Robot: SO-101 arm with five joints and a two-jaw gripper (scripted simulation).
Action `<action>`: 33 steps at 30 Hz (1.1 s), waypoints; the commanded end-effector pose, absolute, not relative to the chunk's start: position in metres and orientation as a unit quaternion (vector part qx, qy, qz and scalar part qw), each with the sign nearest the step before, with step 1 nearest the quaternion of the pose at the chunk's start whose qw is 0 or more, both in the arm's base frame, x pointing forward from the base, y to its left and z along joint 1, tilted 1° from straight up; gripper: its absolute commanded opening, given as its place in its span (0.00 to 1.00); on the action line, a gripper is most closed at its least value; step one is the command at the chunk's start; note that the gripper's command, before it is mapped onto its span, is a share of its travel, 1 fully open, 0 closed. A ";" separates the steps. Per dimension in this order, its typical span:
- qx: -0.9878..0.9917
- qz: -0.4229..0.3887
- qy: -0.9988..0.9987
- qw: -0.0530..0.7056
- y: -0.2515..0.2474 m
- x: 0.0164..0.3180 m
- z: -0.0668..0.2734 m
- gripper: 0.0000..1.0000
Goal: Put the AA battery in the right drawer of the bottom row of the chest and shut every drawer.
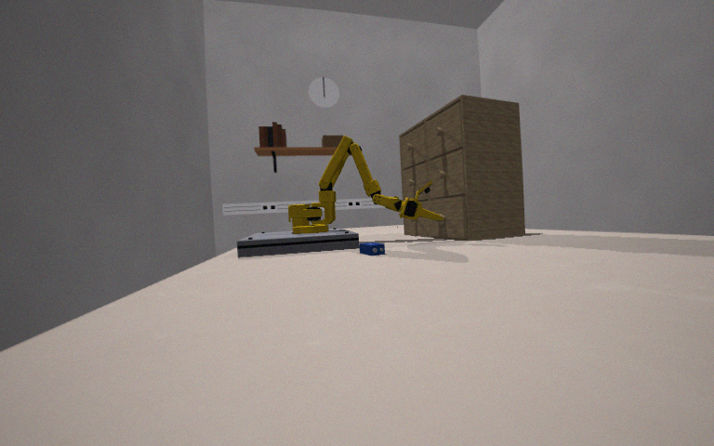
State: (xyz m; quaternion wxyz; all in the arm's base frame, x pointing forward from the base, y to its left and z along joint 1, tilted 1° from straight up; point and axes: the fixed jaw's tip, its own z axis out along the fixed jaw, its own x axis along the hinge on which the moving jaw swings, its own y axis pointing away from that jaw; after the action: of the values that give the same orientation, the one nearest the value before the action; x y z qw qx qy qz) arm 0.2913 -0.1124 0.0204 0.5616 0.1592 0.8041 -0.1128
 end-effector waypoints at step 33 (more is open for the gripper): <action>0.144 -0.106 0.804 0.567 -0.107 0.304 0.022 0.00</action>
State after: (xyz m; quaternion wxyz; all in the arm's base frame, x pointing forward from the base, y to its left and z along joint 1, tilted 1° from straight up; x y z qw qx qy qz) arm 0.2990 -0.1118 0.0204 0.5627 0.1547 0.8046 -0.1098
